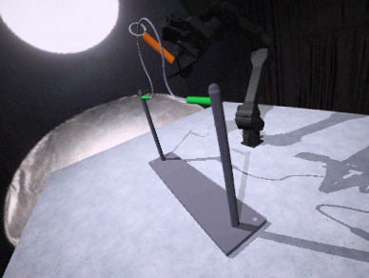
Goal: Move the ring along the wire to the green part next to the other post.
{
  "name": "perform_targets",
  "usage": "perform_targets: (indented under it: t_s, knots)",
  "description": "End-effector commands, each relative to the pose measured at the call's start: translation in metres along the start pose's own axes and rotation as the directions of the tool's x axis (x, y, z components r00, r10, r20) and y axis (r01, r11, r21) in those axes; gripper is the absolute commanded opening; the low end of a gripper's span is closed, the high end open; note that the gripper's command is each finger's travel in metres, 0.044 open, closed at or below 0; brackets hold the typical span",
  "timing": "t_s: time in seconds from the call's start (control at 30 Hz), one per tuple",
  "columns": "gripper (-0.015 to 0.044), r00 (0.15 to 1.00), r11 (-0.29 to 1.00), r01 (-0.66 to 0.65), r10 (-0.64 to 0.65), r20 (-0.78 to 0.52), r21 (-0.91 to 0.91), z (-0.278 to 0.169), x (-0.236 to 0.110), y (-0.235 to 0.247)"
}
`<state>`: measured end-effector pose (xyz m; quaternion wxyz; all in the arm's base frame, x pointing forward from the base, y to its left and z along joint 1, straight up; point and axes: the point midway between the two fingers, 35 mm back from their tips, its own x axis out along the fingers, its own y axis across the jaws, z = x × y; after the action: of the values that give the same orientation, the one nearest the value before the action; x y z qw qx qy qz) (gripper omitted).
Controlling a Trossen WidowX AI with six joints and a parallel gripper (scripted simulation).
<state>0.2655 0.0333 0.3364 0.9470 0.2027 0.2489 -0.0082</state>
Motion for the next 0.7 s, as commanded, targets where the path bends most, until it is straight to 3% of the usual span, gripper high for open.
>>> perform_targets:
  t_s: [0.0, 0.67]
  knots:
    - [-0.015, 0.999, 0.998, 0.032, -0.031, 0.009, -0.058, 0.001, 0.0, -0.003]
    - [-0.015, 0.986, 0.942, 0.169, -0.156, 0.067, -0.29, 0.003, 0.0, -0.015]
